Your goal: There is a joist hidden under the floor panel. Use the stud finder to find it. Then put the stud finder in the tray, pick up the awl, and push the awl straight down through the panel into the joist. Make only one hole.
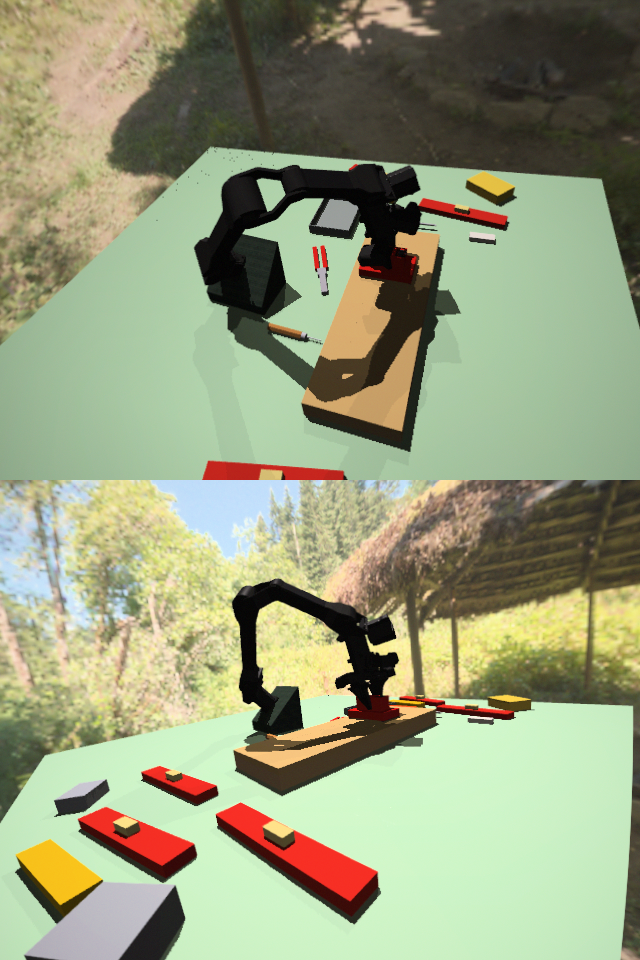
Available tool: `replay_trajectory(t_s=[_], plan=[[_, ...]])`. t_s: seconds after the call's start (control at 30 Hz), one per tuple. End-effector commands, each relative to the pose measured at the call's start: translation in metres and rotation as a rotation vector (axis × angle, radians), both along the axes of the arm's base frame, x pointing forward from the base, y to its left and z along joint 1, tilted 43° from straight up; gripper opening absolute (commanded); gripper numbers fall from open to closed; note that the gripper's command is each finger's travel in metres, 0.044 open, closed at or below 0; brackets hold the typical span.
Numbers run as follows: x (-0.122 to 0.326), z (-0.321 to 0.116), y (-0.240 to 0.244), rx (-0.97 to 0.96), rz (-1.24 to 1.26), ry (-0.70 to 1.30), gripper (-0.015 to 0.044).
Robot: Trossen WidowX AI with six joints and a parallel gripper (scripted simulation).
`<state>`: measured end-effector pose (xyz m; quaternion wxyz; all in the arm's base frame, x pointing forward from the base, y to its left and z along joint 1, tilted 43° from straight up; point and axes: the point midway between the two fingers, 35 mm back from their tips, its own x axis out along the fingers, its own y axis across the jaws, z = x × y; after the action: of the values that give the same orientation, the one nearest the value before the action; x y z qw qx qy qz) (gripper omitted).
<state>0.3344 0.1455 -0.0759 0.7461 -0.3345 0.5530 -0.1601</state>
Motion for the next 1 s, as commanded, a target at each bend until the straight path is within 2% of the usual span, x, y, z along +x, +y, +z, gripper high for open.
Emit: replay_trajectory(t_s=[0.0,0.97], plan=[[-0.001,-0.008,0.009,0.008,-0.001,0.0,0.0],[-0.009,-0.049,0.056,0.012,-0.001,0.0,0.0]])
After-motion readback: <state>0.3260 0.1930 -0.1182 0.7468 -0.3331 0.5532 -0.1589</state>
